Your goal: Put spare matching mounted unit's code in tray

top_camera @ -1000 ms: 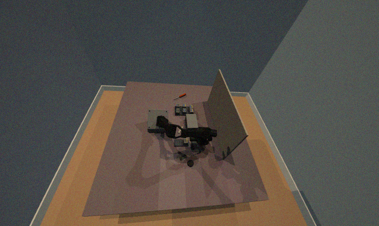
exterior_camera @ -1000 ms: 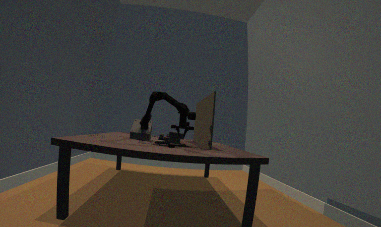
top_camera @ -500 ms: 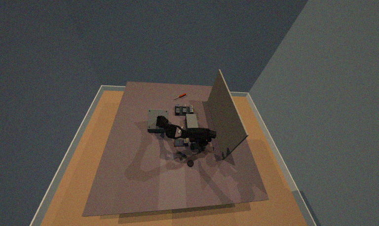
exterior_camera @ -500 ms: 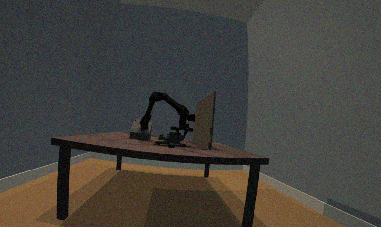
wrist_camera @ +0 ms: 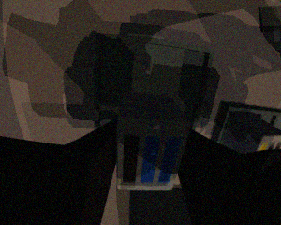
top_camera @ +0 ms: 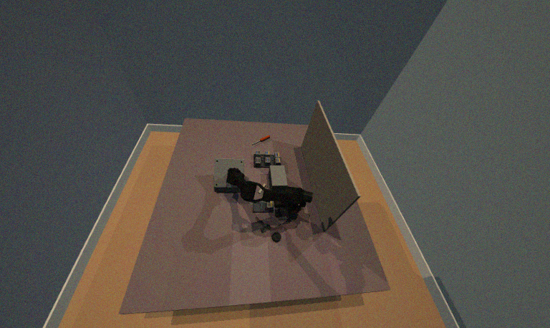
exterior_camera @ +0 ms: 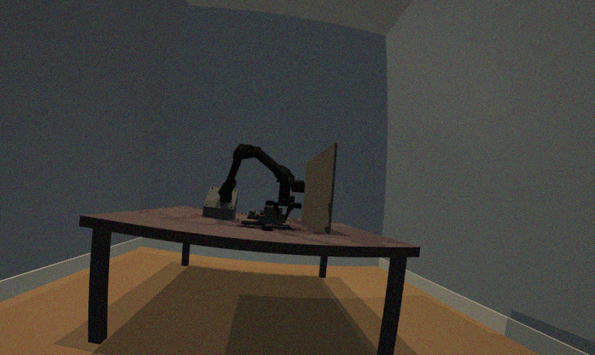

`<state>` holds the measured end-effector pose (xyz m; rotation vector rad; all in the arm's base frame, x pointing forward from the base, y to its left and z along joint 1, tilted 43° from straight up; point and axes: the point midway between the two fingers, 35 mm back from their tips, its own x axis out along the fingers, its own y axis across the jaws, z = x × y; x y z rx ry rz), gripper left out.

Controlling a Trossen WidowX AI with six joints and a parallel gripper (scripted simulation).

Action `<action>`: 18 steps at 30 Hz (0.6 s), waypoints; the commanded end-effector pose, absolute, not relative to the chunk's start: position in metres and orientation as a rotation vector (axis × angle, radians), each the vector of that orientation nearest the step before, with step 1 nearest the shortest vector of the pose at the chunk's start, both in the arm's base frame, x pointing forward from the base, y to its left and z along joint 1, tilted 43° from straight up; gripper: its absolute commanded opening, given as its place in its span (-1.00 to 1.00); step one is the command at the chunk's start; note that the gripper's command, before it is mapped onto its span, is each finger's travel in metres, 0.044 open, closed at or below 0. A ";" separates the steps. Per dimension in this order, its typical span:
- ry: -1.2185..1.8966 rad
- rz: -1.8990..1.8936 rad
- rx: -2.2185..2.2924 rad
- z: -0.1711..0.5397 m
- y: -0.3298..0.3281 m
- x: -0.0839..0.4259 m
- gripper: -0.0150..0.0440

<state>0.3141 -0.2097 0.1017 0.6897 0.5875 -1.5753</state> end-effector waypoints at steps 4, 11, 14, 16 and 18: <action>0.595 -1.575 0.687 0.095 -0.214 0.311 -0.49; 0.594 -1.576 0.685 0.091 -0.218 0.309 -0.49; 0.586 -1.577 0.686 0.094 -0.217 0.310 -0.40; 0.586 -1.577 0.686 0.094 -0.217 0.310 -0.22; 0.586 -1.577 0.686 0.094 -0.217 0.310 -0.05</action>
